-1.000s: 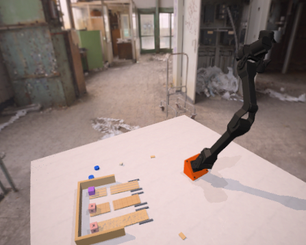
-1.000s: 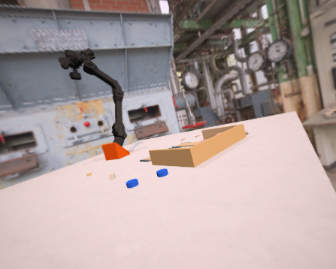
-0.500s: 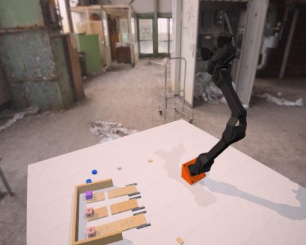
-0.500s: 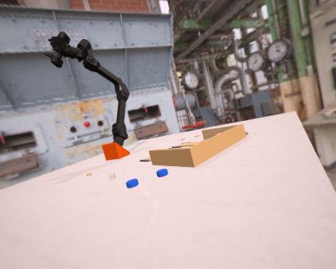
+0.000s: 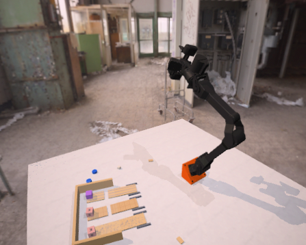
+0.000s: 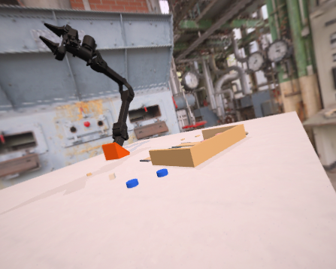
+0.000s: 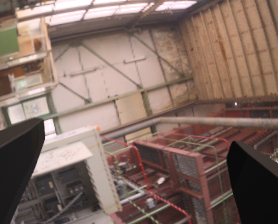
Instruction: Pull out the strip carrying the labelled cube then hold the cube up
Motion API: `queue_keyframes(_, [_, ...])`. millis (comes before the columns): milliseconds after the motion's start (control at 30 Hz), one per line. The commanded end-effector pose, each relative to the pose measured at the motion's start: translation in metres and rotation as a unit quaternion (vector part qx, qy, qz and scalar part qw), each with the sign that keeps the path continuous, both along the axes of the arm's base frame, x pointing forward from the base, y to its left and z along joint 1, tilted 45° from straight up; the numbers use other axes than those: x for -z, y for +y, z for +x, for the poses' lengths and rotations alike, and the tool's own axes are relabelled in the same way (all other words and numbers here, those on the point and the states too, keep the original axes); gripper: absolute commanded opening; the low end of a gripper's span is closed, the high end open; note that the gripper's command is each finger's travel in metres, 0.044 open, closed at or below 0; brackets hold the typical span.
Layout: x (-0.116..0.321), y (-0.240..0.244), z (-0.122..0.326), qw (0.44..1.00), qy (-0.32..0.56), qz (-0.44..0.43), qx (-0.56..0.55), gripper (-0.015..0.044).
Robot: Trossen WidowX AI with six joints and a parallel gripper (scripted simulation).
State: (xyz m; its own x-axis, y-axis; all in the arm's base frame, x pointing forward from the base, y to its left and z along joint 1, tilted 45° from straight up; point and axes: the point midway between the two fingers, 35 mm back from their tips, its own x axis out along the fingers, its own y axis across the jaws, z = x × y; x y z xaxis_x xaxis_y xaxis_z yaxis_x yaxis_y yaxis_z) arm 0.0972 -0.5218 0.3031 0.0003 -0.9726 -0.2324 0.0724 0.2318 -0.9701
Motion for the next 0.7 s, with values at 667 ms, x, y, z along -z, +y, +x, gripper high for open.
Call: queue_keyframes(667, [0.159, 0.246, 0.228, 0.758, -0.367, 0.464, -0.275, 0.04])
